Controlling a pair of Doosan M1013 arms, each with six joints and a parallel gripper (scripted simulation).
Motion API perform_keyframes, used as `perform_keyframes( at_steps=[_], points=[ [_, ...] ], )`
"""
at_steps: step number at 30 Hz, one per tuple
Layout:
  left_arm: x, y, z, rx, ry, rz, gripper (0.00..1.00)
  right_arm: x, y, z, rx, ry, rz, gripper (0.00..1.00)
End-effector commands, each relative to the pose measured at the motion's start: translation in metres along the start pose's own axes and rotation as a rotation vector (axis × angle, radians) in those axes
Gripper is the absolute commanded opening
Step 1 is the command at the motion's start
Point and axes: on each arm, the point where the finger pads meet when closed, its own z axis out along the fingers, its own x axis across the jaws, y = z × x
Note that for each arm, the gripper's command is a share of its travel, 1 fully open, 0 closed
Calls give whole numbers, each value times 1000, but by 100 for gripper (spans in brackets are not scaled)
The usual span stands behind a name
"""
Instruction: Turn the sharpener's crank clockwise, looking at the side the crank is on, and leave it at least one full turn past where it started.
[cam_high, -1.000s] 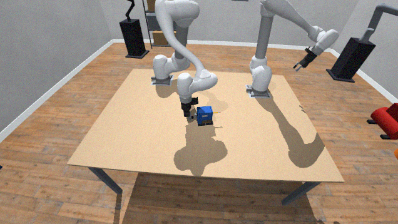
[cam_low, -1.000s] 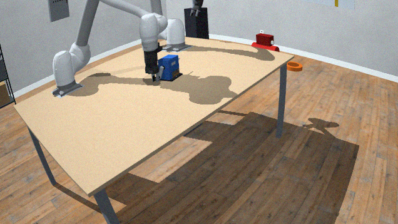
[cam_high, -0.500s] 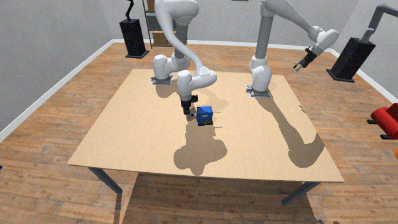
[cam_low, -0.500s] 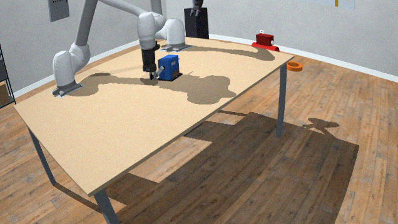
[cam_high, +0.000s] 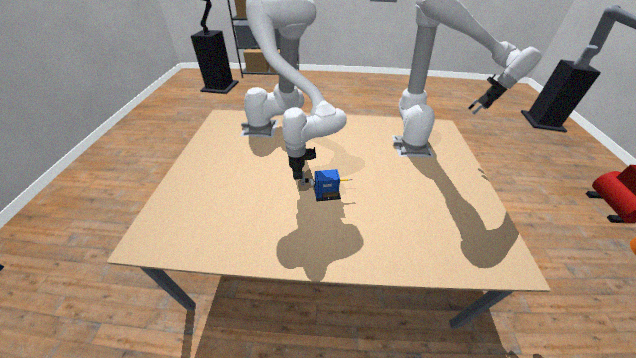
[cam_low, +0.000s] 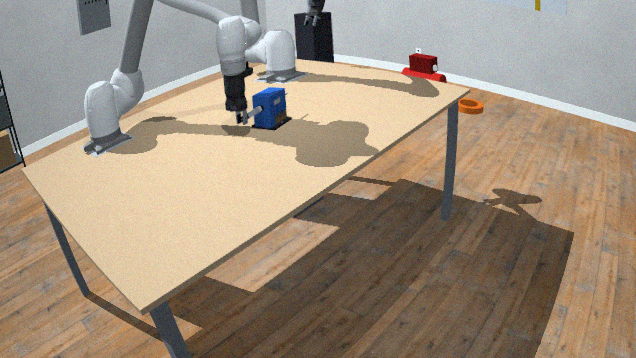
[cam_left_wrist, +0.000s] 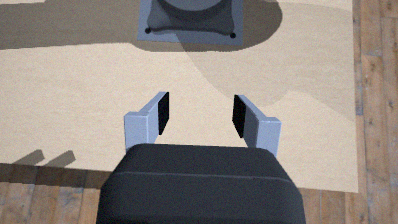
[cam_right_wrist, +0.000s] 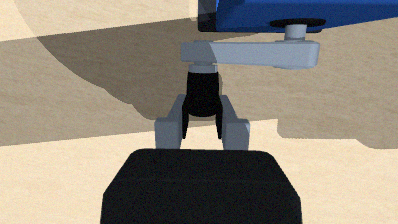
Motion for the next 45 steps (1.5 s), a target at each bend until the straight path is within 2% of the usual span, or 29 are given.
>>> perform_keyframes(
  at_steps=[1, 45],
  points=[
    [0, 0, -1, -1, 0, 0, 100, -1, 0, -3, 1, 1, 0, 0],
    [0, 0, -1, -1, 0, 0, 100, 0, 0, -53, 1, 1, 0, 0]
  ],
)
